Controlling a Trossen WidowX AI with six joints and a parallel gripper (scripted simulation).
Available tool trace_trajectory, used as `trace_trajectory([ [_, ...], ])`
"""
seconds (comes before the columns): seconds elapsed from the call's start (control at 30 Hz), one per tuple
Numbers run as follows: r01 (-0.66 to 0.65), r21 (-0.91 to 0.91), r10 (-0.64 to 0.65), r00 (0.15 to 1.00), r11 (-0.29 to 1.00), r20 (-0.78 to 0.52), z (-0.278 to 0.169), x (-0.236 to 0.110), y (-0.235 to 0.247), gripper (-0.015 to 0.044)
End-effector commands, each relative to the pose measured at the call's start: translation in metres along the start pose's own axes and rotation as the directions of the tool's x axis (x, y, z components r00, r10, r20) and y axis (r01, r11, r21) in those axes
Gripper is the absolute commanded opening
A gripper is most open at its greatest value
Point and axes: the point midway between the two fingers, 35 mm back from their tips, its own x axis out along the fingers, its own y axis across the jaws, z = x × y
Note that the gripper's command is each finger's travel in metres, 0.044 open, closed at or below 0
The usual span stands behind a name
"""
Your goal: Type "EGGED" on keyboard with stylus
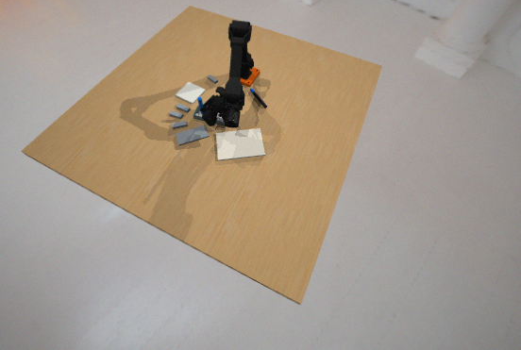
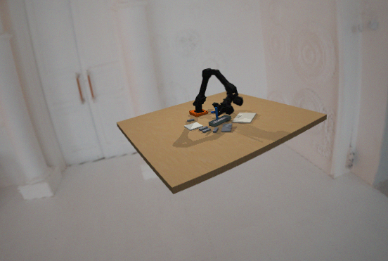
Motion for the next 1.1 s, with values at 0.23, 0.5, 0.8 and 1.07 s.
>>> trace_trajectory([
  [0.23, 0.0, -0.002, 0.0, 1.0, 1.0, -0.002, 0.002, 0.001, 0.0, 0.0081],
  [0.5, 0.0, -0.002, 0.0, 1.0, 1.0, -0.002, -0.009, -0.005, -0.001, 0.0081],
  [0.8, 0.0, -0.002, 0.0, 1.0, 1.0, -0.002, -0.03, -0.017, 0.0, 0.0081],
  [1.07, 0.005, 0.01, -0.005, 1.0, 1.0, 0.002, -0.028, -0.017, 0.0, 0.0018],
])
